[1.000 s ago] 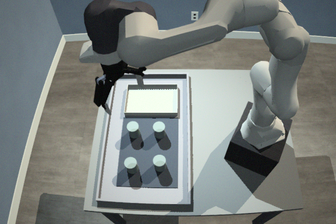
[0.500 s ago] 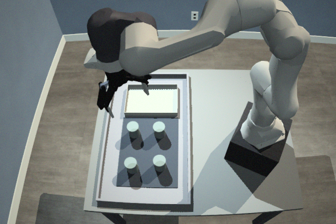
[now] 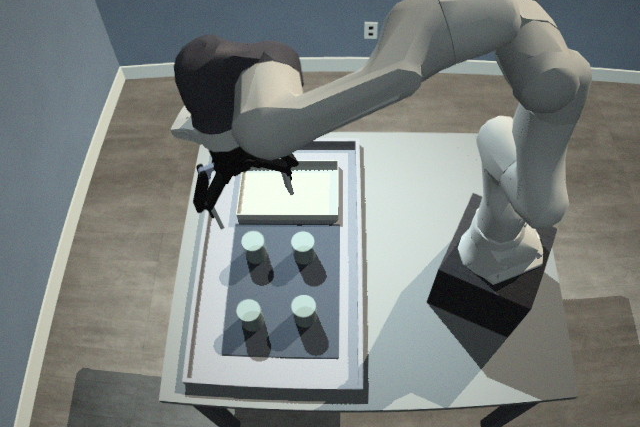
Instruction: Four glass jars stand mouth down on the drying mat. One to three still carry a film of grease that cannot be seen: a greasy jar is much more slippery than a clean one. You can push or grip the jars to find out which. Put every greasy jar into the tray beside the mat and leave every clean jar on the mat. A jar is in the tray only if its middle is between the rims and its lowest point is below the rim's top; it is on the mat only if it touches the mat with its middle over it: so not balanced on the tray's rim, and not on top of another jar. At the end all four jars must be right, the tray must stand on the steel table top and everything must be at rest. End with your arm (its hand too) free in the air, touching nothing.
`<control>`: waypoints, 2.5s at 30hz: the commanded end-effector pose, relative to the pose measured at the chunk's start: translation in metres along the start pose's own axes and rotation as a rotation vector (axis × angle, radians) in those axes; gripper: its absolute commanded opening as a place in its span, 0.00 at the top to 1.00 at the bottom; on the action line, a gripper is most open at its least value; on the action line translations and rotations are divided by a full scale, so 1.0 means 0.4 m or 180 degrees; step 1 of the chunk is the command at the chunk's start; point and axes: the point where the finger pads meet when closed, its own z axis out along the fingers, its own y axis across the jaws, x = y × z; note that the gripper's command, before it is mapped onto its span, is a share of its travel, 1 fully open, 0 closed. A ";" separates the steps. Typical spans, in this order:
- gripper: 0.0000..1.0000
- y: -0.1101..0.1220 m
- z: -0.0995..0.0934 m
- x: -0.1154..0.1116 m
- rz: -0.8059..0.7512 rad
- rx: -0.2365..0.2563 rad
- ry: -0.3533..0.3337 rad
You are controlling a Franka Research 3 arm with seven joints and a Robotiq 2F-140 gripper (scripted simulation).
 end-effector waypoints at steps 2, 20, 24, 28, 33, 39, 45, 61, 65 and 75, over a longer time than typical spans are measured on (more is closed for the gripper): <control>0.00 -0.010 0.000 0.006 0.0251 0.0059 0.0017; 0.00 0.009 0.103 0.020 0.0829 0.0007 -0.0030; 0.00 0.017 0.152 0.027 0.1137 -0.0009 -0.0049; 0.00 0.017 0.152 0.027 0.1137 -0.0009 -0.0049; 0.00 0.026 0.198 0.033 0.1409 -0.0032 -0.0069; 0.00 0.026 0.198 0.033 0.1409 -0.0032 -0.0069; 0.00 0.032 0.243 0.040 0.1717 -0.0041 -0.0084; 0.00 0.044 0.326 0.052 0.2298 -0.0059 -0.0111; 0.00 0.044 0.326 0.052 0.2298 -0.0059 -0.0111; 0.00 0.050 0.364 0.058 0.2571 -0.0068 -0.0123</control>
